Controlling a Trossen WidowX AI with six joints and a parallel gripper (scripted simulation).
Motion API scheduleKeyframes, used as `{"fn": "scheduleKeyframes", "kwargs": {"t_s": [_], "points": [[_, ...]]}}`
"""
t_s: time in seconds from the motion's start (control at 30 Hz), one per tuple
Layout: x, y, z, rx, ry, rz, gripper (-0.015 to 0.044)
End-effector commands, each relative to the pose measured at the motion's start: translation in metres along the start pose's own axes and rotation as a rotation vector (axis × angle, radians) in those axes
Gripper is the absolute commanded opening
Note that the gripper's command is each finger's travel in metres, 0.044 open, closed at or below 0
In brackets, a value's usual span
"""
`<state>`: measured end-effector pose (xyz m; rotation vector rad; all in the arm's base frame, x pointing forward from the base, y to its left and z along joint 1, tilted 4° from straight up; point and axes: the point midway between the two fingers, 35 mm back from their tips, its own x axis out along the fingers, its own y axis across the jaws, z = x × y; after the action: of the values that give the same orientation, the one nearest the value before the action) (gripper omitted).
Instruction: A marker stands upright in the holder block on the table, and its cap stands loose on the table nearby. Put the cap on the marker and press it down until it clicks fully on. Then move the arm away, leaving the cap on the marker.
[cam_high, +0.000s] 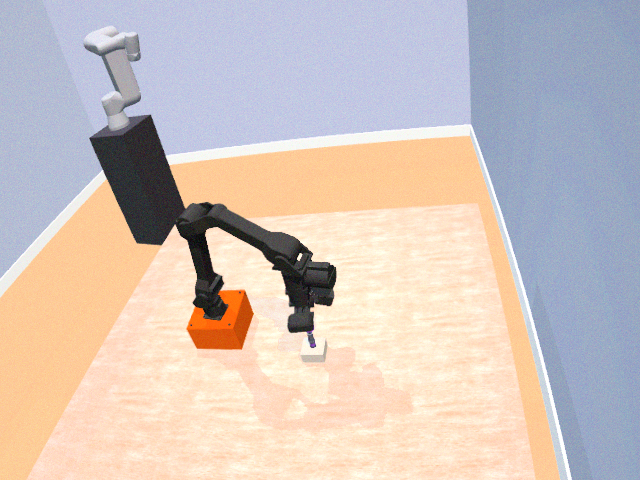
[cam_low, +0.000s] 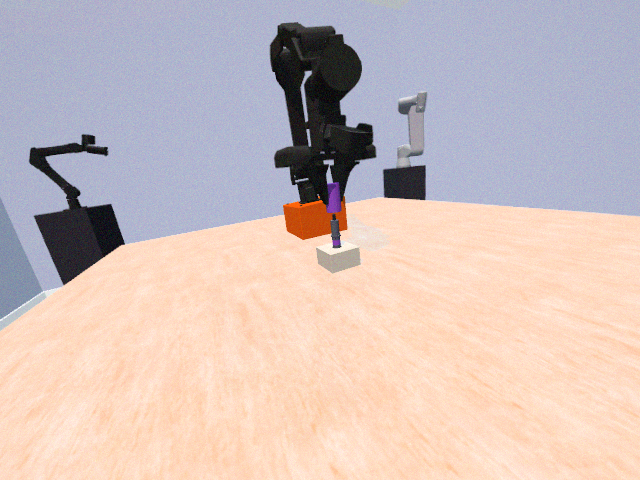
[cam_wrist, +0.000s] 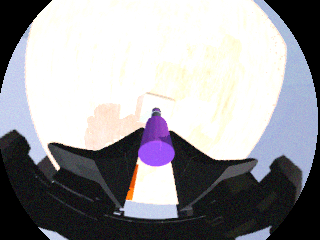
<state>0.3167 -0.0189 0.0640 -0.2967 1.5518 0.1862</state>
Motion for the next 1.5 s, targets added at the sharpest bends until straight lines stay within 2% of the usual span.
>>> {"fn": "scheduleKeyframes", "kwargs": {"t_s": [0.0, 0.8, 1.1, 1.47], "points": [[0.008, 0.0, -0.001, -0.004, 0.007, 0.0, 0.0], [0.047, 0.0, -0.002, -0.004, 0.007, -0.001, 0.0], [0.048, 0.0, -0.002, -0.004, 0.007, -0.001, 0.0], [0.047, 0.0, -0.002, 0.0, 0.008, 0.0, 0.0289]]}}
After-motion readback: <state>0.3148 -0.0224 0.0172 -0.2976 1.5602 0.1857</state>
